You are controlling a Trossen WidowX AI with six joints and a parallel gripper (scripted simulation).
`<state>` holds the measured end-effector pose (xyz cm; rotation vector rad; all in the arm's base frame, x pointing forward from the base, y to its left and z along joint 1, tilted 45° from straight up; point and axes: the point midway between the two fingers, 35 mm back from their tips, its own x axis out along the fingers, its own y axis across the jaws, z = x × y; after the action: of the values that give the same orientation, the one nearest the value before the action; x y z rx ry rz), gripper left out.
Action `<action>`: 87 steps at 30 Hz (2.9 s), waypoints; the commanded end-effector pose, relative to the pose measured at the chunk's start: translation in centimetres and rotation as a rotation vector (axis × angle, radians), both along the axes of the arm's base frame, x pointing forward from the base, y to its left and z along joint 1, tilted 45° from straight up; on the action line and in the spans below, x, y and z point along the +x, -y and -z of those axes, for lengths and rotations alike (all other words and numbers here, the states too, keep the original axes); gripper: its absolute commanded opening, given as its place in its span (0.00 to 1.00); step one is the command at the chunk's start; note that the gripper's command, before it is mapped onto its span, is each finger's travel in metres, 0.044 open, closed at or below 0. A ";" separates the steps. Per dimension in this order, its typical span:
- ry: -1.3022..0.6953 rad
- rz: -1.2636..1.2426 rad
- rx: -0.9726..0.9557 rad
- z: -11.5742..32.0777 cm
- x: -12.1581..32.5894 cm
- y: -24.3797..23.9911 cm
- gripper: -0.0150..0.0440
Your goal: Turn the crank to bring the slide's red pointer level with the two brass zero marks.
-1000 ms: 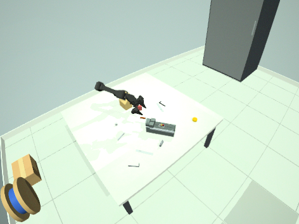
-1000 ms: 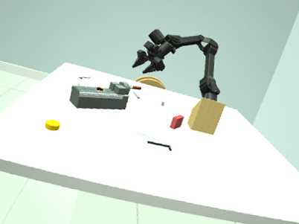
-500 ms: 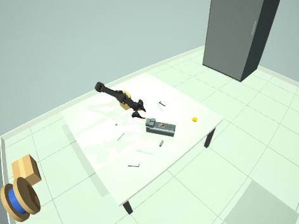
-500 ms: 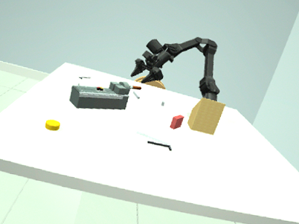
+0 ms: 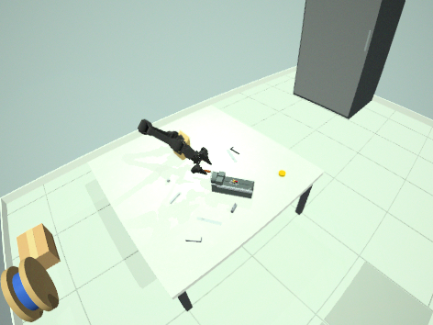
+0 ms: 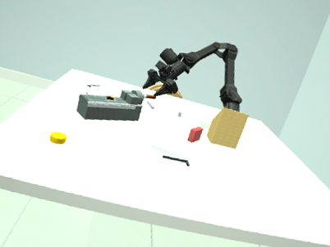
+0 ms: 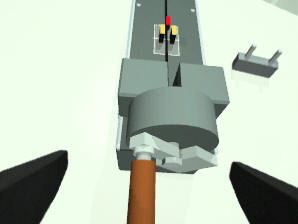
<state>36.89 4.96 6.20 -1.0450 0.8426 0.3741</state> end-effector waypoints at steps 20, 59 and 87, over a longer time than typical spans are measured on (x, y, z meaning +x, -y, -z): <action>-0.006 -0.005 -0.003 2.9 0.3 2.7 1.00; -0.006 -0.006 -0.003 2.5 0.6 3.0 0.25; -0.005 -0.006 -0.003 1.3 1.2 3.1 0.25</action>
<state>37.66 1.91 4.07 -1.0449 0.8651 0.3913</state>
